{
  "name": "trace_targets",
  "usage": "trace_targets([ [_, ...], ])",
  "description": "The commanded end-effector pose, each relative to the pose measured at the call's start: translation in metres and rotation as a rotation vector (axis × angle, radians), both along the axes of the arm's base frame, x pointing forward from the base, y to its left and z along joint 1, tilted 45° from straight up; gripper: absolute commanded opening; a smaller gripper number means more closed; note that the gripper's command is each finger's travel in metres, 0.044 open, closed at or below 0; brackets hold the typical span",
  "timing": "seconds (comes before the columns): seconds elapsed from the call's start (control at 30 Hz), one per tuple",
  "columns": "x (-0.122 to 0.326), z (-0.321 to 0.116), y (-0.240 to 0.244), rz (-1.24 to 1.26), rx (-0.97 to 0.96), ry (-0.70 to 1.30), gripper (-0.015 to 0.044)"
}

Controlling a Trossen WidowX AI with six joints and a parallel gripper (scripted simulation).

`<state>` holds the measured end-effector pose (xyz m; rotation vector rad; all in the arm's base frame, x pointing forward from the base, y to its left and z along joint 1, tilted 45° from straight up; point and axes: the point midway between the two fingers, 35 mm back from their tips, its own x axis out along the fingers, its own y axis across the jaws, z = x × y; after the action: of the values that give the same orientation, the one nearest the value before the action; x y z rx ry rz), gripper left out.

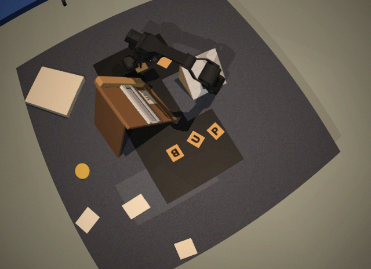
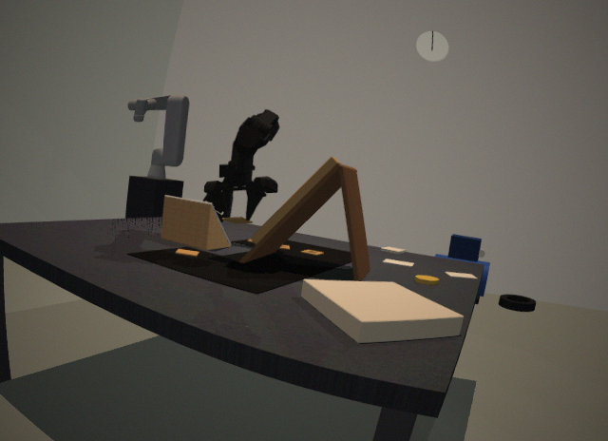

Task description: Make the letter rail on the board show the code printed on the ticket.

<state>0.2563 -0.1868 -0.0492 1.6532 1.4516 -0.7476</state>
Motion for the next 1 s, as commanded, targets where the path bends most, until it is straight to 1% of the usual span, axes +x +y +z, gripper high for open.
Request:
trace_targets([
  [0.0,0.007,0.02,-0.004,0.02,-0.036,-0.081,0.0],
  [0.53,0.036,0.091,0.021,0.153,-0.168,-0.346,0.0],
  [0.97,0.047,0.145,0.053,0.277,-0.265,-0.563,0.0],
])
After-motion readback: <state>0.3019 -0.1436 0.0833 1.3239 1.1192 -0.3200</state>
